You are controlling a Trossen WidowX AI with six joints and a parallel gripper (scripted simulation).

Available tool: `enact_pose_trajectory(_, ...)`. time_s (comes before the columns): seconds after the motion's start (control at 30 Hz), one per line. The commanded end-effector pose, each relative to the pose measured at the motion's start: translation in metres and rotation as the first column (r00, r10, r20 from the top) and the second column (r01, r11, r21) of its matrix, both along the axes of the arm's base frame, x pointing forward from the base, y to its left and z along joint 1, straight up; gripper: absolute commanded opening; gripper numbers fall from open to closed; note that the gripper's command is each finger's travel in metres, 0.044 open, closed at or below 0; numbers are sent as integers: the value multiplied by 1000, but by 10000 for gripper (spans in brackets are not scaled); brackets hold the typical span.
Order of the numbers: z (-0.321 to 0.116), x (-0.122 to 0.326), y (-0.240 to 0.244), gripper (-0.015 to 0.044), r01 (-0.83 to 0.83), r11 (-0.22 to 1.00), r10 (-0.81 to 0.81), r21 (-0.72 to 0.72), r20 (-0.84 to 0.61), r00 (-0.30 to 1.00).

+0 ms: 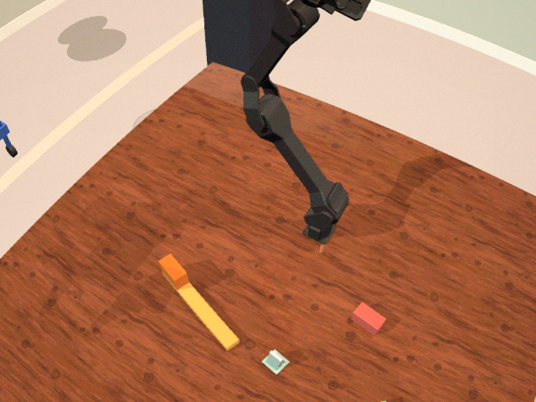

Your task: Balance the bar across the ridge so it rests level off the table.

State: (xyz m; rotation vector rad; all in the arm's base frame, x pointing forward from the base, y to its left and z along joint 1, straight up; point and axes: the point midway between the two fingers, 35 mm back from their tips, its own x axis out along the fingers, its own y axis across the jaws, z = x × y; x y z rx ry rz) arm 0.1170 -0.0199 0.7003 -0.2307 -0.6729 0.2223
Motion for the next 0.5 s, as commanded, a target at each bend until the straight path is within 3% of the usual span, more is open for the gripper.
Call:
enact_pose_trajectory(0.0, -2, -4, 22, 315, 46, 995, -43, -85, 32, 999)
enact_pose_trajectory(0.47, -20, 5, 96, 315, 215, 902, -179, -375, 128, 975)
